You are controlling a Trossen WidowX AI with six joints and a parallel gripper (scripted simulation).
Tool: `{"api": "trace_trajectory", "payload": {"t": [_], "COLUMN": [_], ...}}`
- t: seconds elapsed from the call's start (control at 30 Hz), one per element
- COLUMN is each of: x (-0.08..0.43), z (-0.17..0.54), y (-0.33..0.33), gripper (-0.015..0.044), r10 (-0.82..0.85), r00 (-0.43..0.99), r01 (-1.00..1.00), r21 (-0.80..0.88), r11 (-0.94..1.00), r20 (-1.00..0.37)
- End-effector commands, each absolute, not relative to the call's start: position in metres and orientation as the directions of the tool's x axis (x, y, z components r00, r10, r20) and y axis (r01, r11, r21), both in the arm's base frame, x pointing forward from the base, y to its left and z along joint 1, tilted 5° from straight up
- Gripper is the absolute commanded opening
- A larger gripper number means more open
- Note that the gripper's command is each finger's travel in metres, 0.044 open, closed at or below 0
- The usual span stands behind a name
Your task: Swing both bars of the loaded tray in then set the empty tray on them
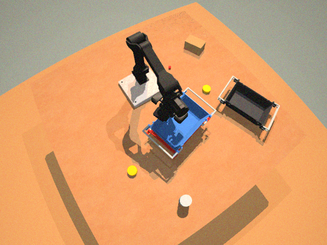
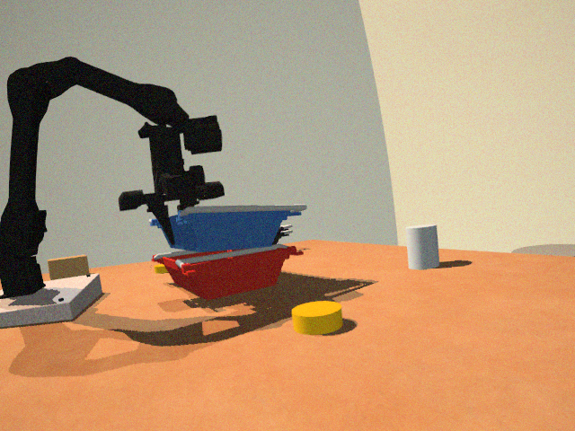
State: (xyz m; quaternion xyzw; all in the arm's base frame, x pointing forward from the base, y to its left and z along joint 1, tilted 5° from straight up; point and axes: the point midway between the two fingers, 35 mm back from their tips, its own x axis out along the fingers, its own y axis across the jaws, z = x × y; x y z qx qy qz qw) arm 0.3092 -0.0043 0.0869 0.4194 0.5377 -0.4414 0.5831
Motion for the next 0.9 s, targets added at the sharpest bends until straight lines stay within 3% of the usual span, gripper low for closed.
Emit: {"api": "trace_trajectory", "payload": {"t": [0.0,0.87], "x": [0.3023,0.3023], "z": [0.0811,0.0811], "y": [-0.0058,-0.0058], "gripper": [0.0000,0.0000], "r10": [-0.073,-0.073], "r00": [-0.001,-0.001], "r01": [0.965,0.965], "r21": [-0.020,-0.020], "r11": [0.262,0.262], "r20": [-0.997,-0.997]}}
